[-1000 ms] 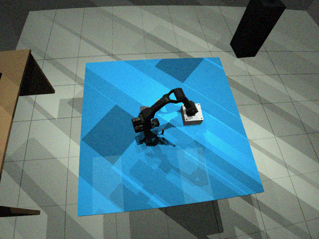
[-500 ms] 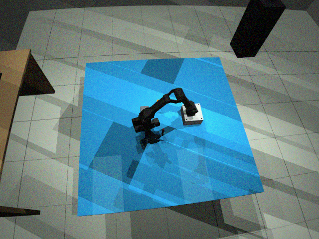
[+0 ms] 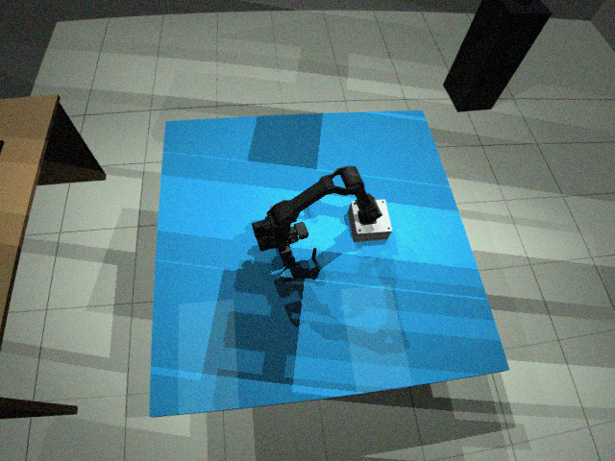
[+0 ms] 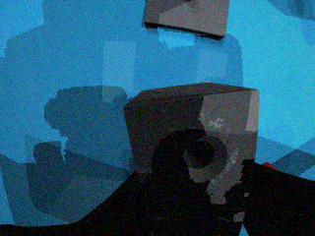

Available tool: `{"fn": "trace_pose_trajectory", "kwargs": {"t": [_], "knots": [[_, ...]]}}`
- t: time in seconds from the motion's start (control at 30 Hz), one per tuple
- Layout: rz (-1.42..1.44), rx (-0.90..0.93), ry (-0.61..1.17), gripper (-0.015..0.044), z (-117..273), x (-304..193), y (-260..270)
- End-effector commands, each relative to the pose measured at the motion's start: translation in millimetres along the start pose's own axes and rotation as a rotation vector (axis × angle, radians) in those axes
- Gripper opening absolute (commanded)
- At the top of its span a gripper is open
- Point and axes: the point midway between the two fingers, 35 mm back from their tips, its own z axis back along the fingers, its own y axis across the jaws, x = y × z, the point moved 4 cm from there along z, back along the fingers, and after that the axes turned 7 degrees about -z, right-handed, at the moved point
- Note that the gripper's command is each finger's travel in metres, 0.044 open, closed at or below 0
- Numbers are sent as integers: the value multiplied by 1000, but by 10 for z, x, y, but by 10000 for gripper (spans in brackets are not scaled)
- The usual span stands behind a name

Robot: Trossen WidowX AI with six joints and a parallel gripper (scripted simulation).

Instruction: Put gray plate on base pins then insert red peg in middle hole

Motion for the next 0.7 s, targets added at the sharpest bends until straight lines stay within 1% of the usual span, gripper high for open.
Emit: {"fn": "trace_pose_trajectory", "kwargs": {"t": [0.0,0.67], "knots": [[4,6,5,0,129,-4,18],[4,6,4,0,768,20,-64]]}}
